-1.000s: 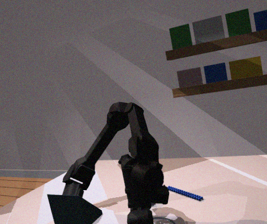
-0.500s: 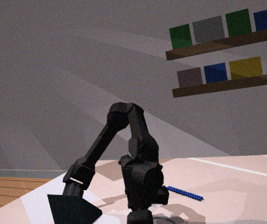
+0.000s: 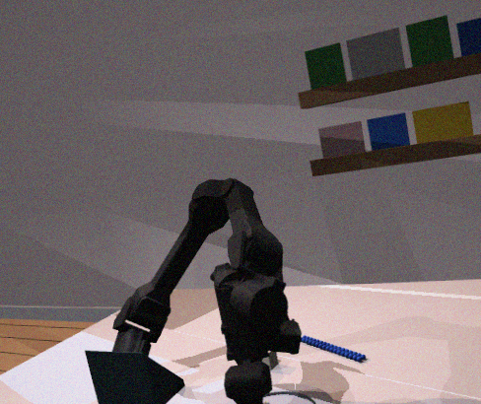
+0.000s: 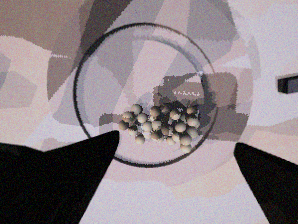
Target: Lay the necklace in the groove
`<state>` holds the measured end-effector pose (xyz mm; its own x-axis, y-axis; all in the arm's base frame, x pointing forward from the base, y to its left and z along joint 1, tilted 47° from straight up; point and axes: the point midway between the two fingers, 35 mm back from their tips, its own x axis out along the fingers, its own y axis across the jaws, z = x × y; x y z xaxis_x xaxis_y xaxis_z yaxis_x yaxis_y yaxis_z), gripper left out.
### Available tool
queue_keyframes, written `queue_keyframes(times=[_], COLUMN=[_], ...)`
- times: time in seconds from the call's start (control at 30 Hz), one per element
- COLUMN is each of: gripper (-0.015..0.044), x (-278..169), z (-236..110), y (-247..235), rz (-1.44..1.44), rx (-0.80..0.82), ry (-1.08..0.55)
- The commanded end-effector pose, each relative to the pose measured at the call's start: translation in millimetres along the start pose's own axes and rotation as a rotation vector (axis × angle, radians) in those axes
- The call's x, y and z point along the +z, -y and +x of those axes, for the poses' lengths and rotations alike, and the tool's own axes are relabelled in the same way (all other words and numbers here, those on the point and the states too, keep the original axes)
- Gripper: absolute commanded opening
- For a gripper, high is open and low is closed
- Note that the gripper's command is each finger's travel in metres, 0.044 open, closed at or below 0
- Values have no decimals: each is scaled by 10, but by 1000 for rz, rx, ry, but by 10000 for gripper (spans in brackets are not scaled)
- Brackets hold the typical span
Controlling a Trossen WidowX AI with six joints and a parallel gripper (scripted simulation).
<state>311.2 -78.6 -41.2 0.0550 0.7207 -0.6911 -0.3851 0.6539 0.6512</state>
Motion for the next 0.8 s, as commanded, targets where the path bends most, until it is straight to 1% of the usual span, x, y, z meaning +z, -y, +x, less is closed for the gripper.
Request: queue_keyframes(times=[0.0,0.67,0.7,0.77], gripper=[440,440,414,361], x=[-3,-3,-3,-5], z=[-61,-61,-61,-63], y=[7,7,9,21], rz=[-9,-9,8,138], rx=[-8,-8,-8,-8], ry=[-2,-2,-2,-2])
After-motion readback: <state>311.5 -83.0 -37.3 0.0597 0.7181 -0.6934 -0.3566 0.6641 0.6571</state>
